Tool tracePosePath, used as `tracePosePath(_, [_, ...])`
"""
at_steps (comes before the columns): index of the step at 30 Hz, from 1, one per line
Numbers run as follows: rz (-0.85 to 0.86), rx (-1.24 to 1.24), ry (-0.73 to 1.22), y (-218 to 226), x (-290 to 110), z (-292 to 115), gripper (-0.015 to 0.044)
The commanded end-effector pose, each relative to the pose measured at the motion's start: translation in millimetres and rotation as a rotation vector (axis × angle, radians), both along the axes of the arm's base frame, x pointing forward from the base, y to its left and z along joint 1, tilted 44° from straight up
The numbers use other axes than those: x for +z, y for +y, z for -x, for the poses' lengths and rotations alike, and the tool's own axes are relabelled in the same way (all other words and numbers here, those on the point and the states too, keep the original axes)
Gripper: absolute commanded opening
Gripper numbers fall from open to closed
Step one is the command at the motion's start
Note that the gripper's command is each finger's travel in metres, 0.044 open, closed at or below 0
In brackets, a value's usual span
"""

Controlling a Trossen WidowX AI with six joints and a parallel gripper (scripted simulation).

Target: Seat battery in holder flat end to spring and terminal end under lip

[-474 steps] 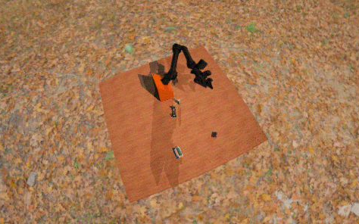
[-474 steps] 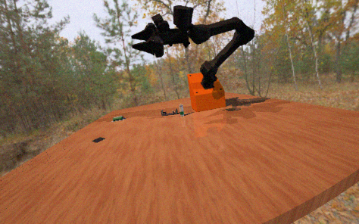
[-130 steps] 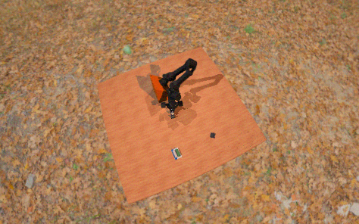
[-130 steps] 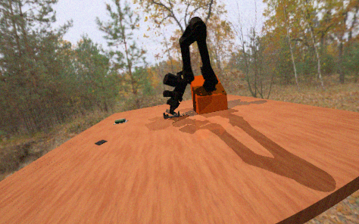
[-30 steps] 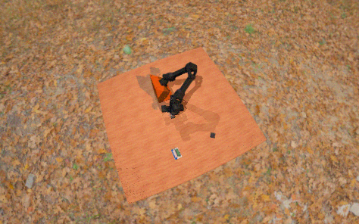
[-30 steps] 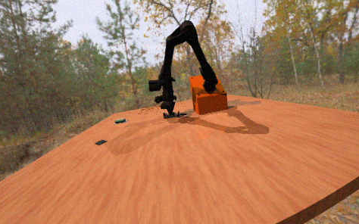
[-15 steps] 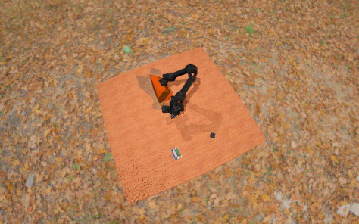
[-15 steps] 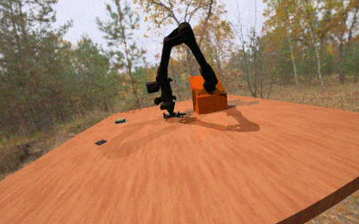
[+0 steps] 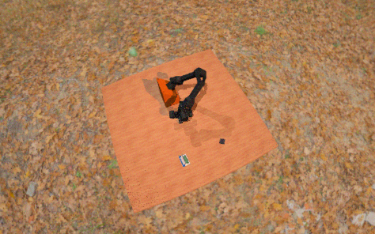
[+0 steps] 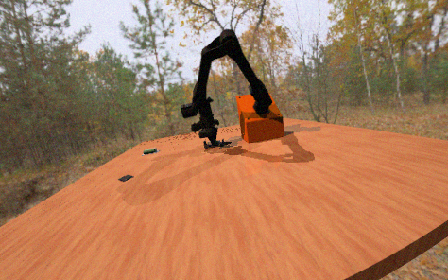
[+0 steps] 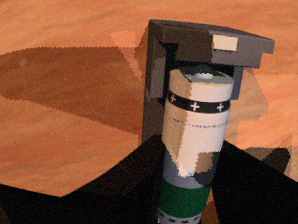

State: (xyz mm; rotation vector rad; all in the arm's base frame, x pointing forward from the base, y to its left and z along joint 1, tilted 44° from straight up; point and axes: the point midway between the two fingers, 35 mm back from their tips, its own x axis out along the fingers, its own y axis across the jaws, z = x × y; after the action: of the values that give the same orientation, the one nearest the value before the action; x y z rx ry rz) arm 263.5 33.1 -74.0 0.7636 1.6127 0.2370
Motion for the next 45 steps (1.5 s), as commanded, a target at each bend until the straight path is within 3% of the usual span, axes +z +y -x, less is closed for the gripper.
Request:
tracePosePath(1, [-0.006, 0.006, 0.008, 1.1, -0.4, -0.6, 0.0067])
tracePosePath(22, [-0.002, 0.006, 0.005, -2.2, -1.4, -9.9, 0.0067])
tracePosePath(26, [-0.002, 0.006, 0.005, -2.2, -1.4, -9.9, 0.0169])
tracePosePath(39, [-0.002, 0.002, 0.007, -12.5, 9.5, -8.6, 0.0169])
tracePosePath(45, [0.001, -0.002, 0.007, -40.7, 37.3, -7.8, 0.0326])
